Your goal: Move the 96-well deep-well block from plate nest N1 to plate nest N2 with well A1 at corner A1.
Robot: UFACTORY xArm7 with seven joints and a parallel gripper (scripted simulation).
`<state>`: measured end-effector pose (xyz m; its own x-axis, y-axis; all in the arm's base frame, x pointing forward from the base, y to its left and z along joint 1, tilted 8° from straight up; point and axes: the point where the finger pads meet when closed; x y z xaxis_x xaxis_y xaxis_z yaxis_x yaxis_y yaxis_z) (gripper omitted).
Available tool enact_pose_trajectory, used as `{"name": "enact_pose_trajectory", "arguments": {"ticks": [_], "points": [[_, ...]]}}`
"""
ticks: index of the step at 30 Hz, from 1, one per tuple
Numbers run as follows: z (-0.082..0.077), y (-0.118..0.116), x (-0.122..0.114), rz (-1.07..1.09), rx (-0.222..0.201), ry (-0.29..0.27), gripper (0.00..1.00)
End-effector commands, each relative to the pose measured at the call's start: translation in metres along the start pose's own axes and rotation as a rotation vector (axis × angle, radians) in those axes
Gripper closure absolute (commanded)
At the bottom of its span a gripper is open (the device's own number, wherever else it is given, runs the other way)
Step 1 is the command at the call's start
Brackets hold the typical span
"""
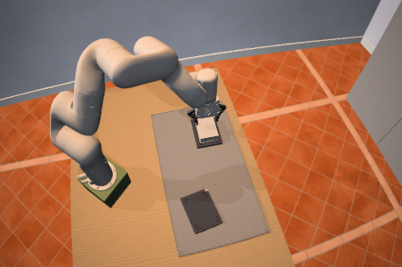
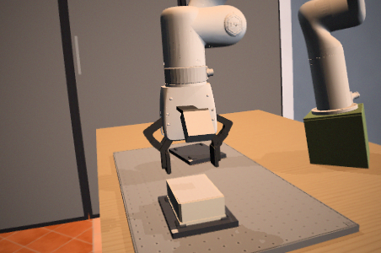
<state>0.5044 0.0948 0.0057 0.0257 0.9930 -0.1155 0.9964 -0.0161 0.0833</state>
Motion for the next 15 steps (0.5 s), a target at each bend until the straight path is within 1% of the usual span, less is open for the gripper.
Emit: {"name": "enact_pose_trajectory", "arguments": {"ticks": [1, 8, 10, 15], "points": [[0.006, 0.002, 0.001, 0.0, -0.004, 0.002, 0.0], [0.017, 0.002, 0.001, 0.0, -0.004, 0.002, 0.0], [0.017, 0.002, 0.001, 0.0, -0.004, 0.002, 0.0], [0.026, 0.002, 0.001, 0.0, -0.004, 0.002, 0.0]]}}
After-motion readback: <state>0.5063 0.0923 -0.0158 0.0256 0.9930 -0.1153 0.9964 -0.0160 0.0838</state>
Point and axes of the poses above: the point where the finger pads meet when closed, its own z axis out along the fingers, its own y axis across the jaws, x = y × z, and after that the axes turned 11 degrees about -z, right-handed
